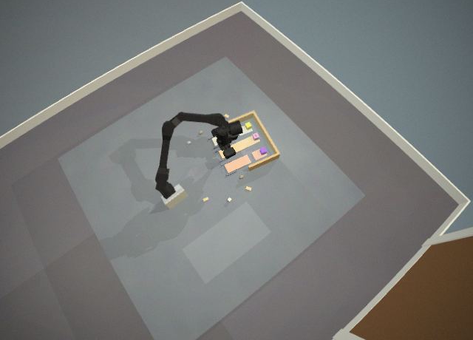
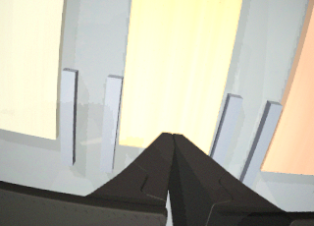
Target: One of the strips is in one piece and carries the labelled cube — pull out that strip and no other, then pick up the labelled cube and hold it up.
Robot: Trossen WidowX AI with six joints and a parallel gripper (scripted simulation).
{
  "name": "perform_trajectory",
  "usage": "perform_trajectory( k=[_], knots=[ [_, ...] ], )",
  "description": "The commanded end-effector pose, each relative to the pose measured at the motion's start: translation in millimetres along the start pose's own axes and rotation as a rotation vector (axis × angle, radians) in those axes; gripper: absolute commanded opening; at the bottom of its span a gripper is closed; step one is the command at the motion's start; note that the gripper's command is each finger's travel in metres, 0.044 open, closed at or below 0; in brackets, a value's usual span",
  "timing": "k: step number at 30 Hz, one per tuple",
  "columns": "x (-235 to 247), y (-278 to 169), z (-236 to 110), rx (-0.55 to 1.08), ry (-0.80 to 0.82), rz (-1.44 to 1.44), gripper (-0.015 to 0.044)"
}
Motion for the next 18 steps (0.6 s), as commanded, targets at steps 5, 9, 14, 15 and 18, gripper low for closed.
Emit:
perform_trajectory(
  k=[5,9,14,15,18],
  knots=[
    [-1,0,13,-0.003,0.006,0.007,0.0],
    [-1,0,19,-0.002,0.006,0.006,0.0],
    [-2,0,27,-0.002,0.007,0.006,0.0],
    [-2,0,29,-0.002,0.008,0.006,0.0],
    [-2,0,34,-0.002,0.008,0.006,0.0]
  ],
)
Point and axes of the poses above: the point midway between the two fingers, 35 mm back from their tips, its own z axis out along the fingers, its own x axis across the jaws, y = z × x, the point moved 6 cm from there along -z, back along the fingers, and after that the axes turned 3 degrees about z, right-handed, at the moved point
